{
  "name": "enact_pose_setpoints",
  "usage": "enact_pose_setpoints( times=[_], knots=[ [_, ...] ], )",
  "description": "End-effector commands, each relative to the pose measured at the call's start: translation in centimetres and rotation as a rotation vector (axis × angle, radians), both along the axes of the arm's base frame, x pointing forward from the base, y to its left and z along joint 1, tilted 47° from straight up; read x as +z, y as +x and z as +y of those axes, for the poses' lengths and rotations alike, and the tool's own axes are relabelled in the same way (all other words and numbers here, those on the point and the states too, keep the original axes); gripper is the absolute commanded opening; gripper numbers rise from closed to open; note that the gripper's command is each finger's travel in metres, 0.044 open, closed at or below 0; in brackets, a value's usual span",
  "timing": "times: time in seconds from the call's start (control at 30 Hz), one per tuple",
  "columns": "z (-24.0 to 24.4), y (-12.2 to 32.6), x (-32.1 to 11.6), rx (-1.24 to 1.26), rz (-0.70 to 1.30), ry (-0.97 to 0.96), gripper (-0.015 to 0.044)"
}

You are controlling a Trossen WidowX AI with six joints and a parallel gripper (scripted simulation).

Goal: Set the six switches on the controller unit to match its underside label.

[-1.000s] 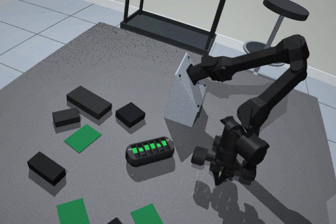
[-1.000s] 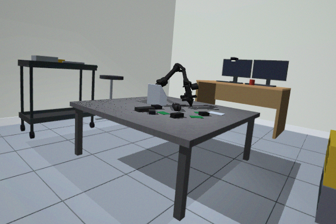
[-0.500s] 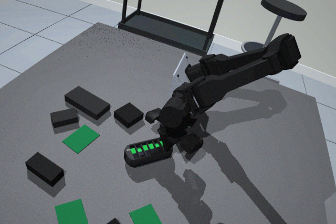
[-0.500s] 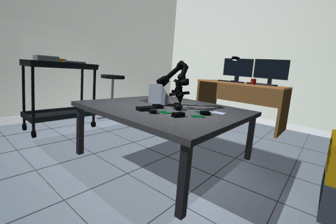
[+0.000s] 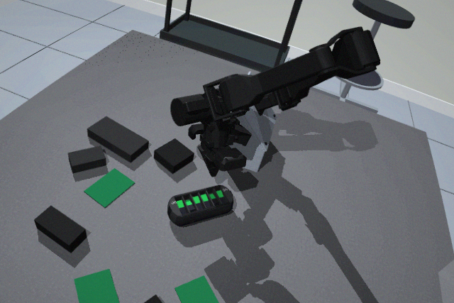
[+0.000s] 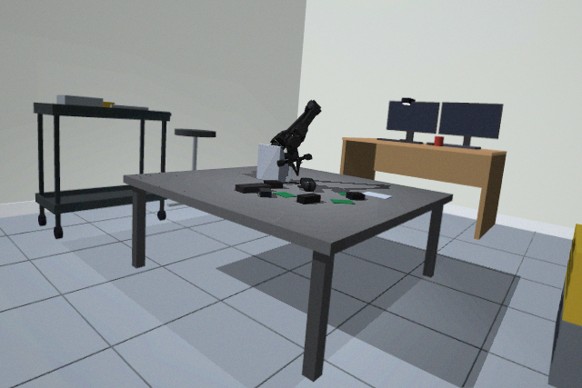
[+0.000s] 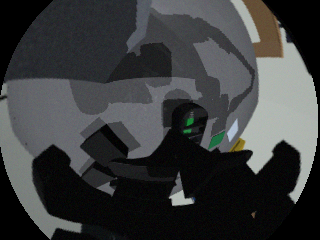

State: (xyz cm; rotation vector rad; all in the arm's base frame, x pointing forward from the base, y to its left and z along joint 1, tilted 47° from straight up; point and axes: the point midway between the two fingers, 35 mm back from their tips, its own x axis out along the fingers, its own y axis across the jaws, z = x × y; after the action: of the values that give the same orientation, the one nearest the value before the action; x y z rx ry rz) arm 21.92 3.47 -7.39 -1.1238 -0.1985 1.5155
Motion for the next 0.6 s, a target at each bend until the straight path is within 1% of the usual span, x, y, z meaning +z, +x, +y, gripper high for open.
enact_pose_setpoints(
  times=[0.0,0.57],
  knots=[
    [0.2,-0.1,-0.3,-0.004,-0.001,0.01,0.0],
    [2.1,-0.2,-2.2,-0.003,0.0,0.008,0.0]
  ],
)
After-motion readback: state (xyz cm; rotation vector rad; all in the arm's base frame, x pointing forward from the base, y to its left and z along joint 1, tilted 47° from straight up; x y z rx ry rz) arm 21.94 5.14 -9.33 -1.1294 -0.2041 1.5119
